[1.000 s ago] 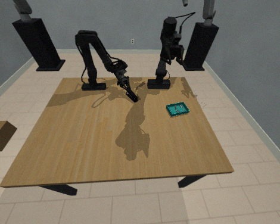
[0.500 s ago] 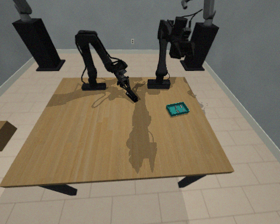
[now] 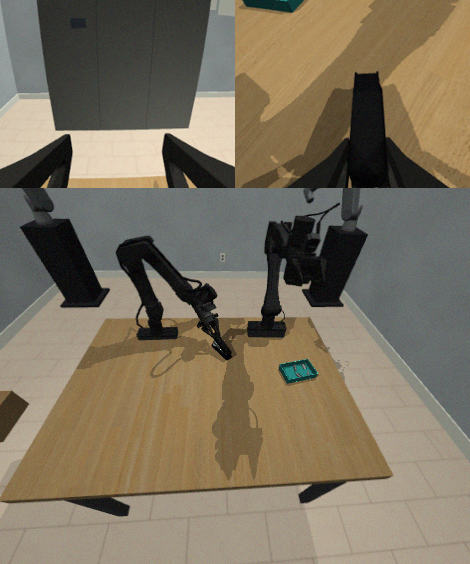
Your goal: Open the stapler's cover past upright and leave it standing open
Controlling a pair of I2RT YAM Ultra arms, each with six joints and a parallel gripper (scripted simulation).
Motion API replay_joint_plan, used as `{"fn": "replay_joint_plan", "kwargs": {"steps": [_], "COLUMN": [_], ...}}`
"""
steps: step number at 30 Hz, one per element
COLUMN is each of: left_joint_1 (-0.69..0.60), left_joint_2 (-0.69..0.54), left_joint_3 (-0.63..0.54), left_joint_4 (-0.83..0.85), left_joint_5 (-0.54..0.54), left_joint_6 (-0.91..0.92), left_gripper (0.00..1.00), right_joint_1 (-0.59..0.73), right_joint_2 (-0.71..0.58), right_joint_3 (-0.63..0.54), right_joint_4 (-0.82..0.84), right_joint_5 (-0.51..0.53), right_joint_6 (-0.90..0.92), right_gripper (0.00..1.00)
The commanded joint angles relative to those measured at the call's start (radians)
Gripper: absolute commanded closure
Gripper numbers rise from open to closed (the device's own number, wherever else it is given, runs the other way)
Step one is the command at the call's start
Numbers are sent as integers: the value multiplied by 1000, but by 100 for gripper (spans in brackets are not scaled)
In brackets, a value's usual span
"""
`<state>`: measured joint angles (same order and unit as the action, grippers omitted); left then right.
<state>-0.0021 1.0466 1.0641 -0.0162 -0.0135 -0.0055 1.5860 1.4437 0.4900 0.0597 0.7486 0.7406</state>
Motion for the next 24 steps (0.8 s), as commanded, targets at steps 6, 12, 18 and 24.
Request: {"fn": "replay_joint_plan", "kwargs": {"steps": [6, 12, 18, 24], "left_joint_1": [6, 6, 6, 6], "left_joint_2": [-1, -1, -1, -1], "left_joint_3": [-12, -12, -12, -12], "left_joint_4": [20, 20, 20, 20], "left_joint_5": [13, 13, 13, 13], "left_joint_6": [5, 5, 5, 5], "left_gripper": [43, 43, 43, 43], "right_joint_1": [-75, -119, -161, -210], "right_joint_2": [-46, -26, -6, 27], "right_joint_3": [143, 223, 306, 403], "right_joint_4": [-271, -387, -491, -603], "right_joint_5": [-140, -212, -279, -354], "right_joint_6": [3, -10, -21, -39], "right_gripper": [78, 78, 78, 78]}}
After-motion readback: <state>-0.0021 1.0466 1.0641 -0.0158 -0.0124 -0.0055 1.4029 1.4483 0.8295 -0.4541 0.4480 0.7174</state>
